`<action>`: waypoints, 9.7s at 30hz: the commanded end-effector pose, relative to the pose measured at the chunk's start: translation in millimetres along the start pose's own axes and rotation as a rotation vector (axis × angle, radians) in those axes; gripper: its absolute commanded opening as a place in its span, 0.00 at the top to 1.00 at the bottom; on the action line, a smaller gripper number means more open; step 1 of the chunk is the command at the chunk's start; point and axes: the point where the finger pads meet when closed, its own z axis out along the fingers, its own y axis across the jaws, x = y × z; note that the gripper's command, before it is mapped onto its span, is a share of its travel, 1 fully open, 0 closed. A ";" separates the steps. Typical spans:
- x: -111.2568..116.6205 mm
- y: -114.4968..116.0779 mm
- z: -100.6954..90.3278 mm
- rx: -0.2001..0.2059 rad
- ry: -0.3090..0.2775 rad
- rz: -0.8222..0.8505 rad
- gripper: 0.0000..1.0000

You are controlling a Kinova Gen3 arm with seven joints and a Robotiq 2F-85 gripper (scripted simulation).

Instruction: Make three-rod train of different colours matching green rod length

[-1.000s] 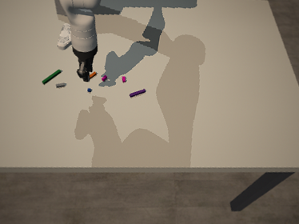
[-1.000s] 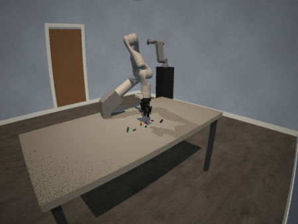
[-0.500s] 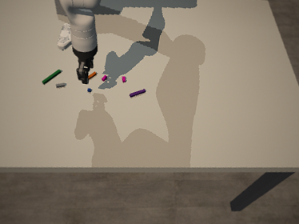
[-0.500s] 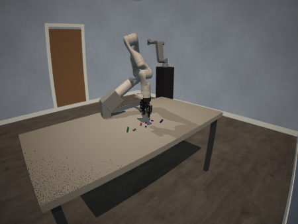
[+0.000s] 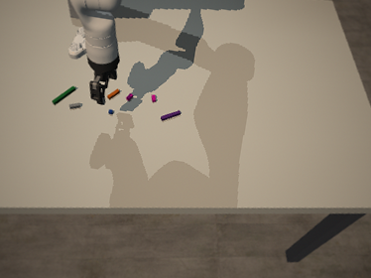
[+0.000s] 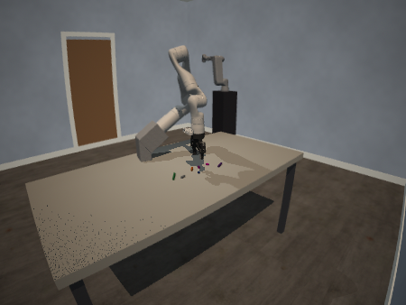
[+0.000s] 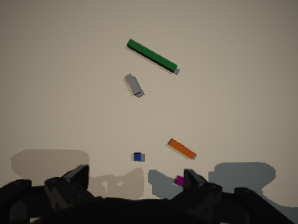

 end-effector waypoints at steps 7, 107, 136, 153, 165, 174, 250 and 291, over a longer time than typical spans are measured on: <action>7.2 4.4 4.2 -0.025 0.004 0.220 0.00; 100.4 -14.7 15.6 0.019 -0.011 2.579 0.76; 102.3 -14.3 31.9 0.019 -0.006 2.601 0.76; 101.8 -12.8 56.7 0.013 -0.003 2.602 0.76; 100.8 -13.3 66.2 0.011 -0.003 2.600 0.76; 100.8 -13.4 68.8 0.011 -0.003 2.600 0.76; 102.0 -15.9 68.5 0.013 -0.005 2.599 0.76; 102.3 -16.2 84.9 0.013 -0.005 2.599 0.76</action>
